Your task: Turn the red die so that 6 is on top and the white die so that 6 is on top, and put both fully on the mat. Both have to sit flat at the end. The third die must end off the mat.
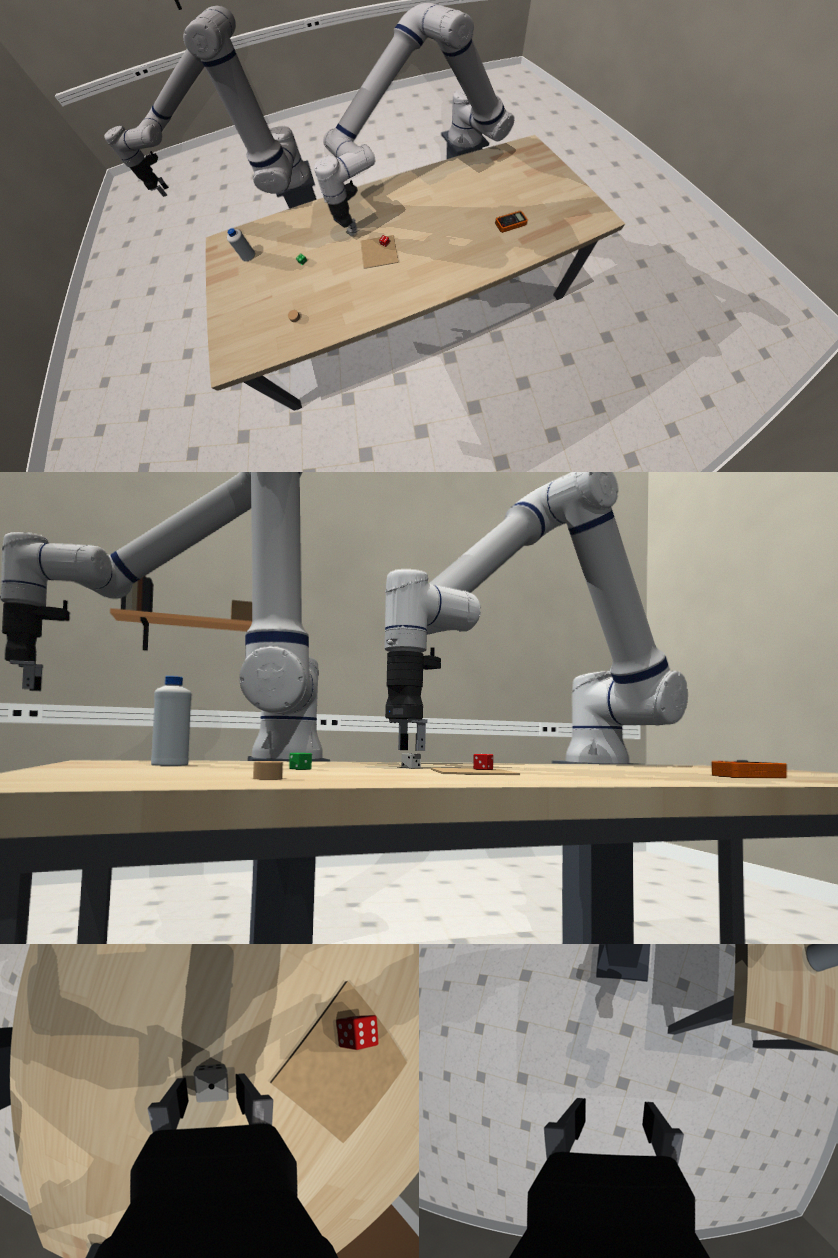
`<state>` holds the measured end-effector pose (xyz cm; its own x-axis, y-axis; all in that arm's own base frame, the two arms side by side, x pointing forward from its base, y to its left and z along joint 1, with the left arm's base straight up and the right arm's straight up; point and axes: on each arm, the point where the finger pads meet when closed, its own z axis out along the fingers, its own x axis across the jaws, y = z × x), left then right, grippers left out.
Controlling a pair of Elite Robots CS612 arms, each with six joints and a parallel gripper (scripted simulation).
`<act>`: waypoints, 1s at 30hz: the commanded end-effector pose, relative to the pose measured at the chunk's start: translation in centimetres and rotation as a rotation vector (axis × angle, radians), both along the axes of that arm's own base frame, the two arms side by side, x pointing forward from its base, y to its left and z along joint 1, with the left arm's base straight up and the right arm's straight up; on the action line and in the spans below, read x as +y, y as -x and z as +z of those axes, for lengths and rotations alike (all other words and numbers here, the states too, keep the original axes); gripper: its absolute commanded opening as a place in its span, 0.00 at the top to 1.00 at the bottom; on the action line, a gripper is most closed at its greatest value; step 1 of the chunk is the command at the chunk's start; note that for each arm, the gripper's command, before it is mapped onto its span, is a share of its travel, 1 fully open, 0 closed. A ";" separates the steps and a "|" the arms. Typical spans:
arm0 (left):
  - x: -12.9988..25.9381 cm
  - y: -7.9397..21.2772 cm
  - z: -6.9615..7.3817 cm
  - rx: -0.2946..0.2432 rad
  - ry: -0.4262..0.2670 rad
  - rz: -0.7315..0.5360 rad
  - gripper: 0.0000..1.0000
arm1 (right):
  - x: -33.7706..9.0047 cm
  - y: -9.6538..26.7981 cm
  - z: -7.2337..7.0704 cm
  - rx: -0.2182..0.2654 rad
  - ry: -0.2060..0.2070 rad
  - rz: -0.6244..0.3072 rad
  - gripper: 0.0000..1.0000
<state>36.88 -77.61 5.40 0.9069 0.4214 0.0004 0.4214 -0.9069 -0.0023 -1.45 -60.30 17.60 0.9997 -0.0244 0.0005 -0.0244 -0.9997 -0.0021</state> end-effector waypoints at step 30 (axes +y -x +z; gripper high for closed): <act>-0.1 0.0 -1.9 -0.001 0.002 0.000 0.13 | -0.1 0.0 0.1 0.001 0.002 0.000 0.00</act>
<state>36.89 -77.66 3.99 0.9069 0.4214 0.0004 0.4214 -0.9069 -0.0024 -1.45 -60.30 17.60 0.9997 -0.0244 0.0005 -0.0244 -0.9997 -0.0021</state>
